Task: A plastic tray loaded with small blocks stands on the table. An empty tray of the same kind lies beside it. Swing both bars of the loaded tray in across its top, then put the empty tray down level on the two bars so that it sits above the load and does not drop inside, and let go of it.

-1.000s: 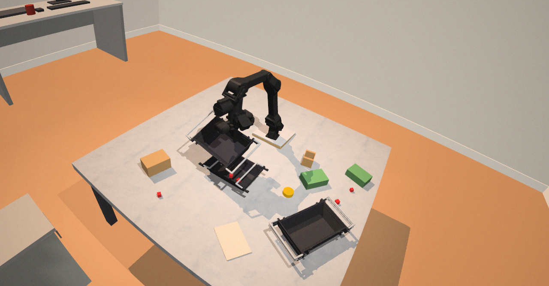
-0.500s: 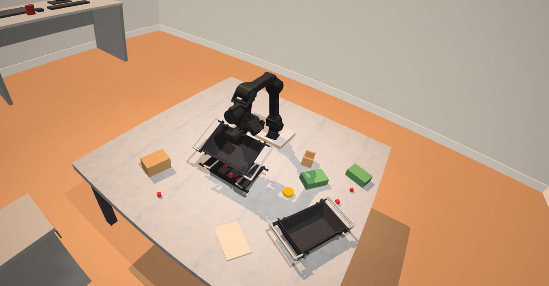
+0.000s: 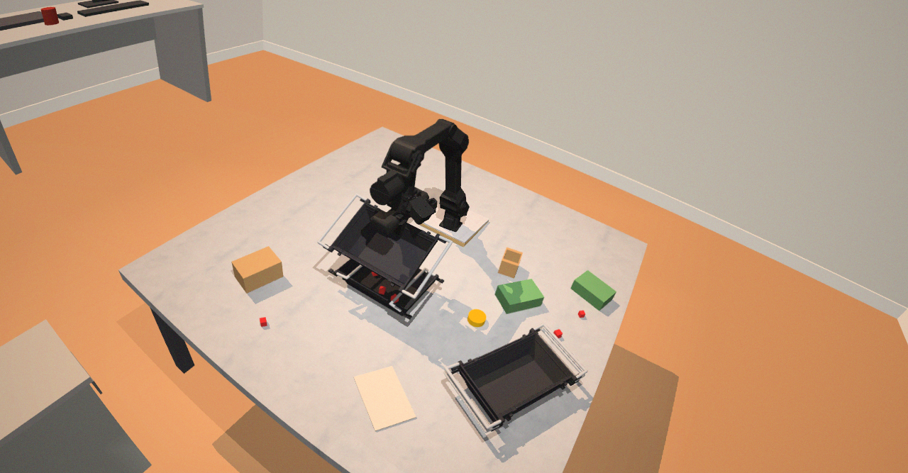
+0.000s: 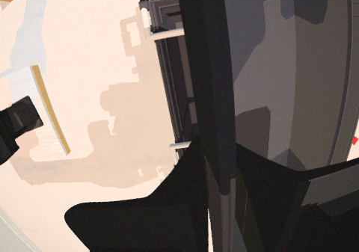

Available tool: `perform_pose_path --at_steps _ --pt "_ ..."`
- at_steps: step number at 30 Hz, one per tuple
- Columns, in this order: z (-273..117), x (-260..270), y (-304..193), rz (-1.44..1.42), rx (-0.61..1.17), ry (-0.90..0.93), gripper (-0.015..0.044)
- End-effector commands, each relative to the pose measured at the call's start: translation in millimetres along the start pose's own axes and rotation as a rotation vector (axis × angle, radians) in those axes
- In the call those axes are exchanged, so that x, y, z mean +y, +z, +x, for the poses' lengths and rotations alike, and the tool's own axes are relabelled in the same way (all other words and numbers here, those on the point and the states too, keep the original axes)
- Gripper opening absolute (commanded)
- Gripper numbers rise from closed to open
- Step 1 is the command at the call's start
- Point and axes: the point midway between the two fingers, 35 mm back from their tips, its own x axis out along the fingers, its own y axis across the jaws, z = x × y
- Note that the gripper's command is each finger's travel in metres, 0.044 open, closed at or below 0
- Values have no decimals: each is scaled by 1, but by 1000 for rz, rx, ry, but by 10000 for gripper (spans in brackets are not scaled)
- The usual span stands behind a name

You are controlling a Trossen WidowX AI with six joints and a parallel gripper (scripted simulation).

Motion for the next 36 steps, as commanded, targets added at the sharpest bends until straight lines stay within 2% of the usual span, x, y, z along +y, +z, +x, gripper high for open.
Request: perform_pose_path --at_steps 1,36 --pt "-4 -1 0 -5 0 -16 0" --pt "5 -2 1 -5 0 -15 0"
